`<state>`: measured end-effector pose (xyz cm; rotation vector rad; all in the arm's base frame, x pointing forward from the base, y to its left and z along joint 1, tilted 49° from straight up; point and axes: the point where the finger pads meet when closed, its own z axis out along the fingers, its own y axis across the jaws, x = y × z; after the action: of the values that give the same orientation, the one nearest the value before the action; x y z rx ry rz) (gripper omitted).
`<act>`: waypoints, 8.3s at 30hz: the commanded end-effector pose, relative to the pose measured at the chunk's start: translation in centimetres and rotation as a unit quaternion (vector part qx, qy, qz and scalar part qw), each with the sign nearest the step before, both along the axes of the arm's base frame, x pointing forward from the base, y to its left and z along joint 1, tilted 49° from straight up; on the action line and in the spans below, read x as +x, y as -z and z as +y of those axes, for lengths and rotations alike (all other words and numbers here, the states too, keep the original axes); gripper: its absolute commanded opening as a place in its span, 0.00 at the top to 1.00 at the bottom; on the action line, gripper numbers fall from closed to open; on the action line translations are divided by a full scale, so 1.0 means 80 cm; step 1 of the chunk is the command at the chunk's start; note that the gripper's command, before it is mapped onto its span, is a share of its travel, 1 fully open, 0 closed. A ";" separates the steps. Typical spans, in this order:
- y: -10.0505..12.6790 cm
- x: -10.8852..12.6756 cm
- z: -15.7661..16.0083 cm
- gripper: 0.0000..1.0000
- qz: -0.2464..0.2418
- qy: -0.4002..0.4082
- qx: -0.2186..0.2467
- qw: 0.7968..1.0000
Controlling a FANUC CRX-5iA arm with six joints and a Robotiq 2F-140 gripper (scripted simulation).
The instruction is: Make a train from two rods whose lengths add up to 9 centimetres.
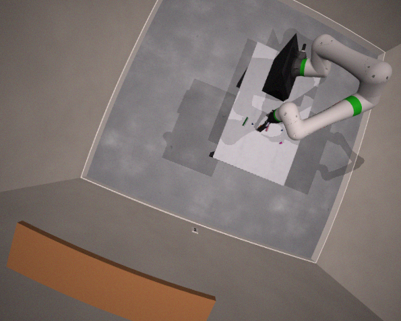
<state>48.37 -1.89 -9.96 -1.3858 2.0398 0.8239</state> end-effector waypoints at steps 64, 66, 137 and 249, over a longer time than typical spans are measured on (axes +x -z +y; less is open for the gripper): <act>0.067 -0.014 -0.052 0.00 -0.105 -0.090 -0.001 0.990; 0.067 -0.014 -0.052 0.00 -0.105 -0.090 -0.001 0.990; -0.203 -0.030 0.147 0.00 -0.486 -0.430 -0.053 0.759; -0.174 -0.030 0.208 0.85 -0.505 -0.446 -0.054 0.737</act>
<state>45.95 14.74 3.98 -2.2222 0.5250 0.1115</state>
